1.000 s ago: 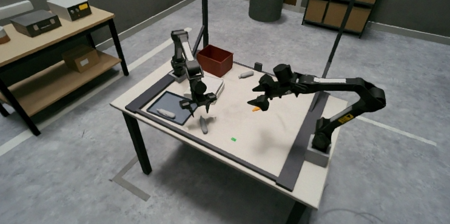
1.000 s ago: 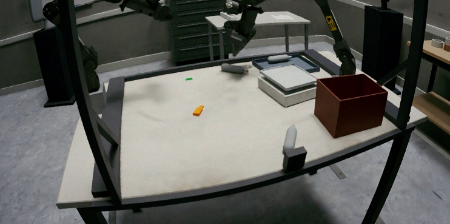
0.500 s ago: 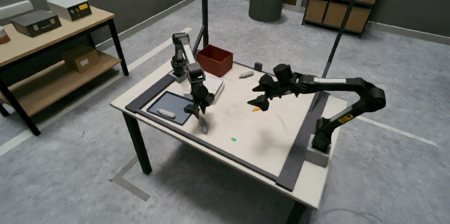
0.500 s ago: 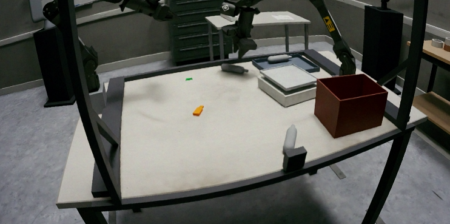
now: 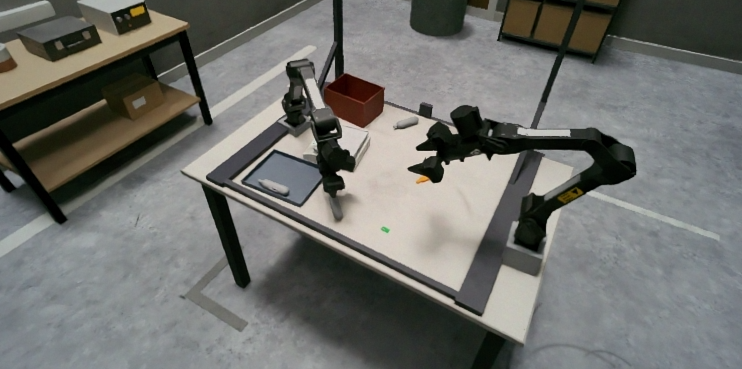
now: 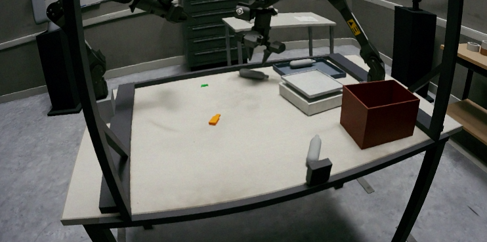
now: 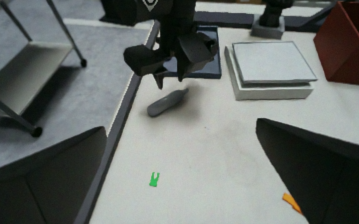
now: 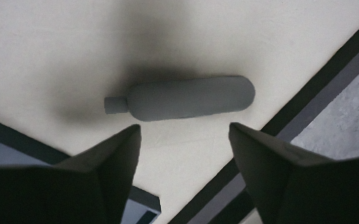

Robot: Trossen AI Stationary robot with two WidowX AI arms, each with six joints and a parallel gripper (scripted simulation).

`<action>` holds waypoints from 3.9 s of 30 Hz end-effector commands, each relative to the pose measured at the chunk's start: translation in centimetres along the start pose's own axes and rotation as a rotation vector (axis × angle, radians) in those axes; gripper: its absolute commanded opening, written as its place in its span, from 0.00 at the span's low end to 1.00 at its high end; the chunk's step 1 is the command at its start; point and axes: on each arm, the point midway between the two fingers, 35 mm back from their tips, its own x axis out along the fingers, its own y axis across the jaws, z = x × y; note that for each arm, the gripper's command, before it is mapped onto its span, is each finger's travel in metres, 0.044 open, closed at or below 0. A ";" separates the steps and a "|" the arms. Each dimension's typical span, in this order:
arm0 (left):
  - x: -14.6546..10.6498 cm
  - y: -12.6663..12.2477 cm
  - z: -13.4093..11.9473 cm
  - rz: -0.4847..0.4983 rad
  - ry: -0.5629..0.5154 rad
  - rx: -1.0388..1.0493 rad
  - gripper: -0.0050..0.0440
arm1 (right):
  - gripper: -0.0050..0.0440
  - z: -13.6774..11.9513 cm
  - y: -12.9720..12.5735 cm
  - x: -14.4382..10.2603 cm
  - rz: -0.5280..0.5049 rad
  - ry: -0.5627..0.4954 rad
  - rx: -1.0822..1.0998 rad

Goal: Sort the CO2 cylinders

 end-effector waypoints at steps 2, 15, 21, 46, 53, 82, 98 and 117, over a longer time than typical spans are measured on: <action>-0.4 0.0 0.6 -0.001 -0.020 -0.001 1.00 | 0.62 0.2 -0.7 -0.9 0.000 0.003 -0.240; -0.4 0.0 0.6 -0.001 -0.020 -0.001 1.00 | 0.62 0.5 -0.5 -0.2 0.074 -0.017 -0.865; -0.4 0.0 0.6 -0.001 -0.020 -0.001 1.00 | 0.62 0.6 -0.4 0.1 0.108 -0.045 -1.182; -0.4 0.0 0.6 -0.001 -0.020 -0.001 1.00 | 0.62 0.6 0.4 1.5 0.155 -0.107 -1.592; -0.4 0.0 0.6 -0.001 -0.020 -0.001 1.00 | 0.62 0.6 0.7 2.7 0.158 -0.110 -1.592; -0.4 0.0 0.6 -0.001 -0.020 -0.001 1.00 | 0.37 0.6 0.5 3.6 0.139 -0.098 -1.588; -0.4 0.0 0.6 -0.001 -0.020 -0.001 1.00 | 0.10 0.8 -0.6 -1.5 0.114 -0.081 -1.594; 1.8 -2.5 1.9 -0.073 -0.014 -0.580 1.00 | 0.00 7.1 10.3 -9.0 0.137 -0.108 -1.585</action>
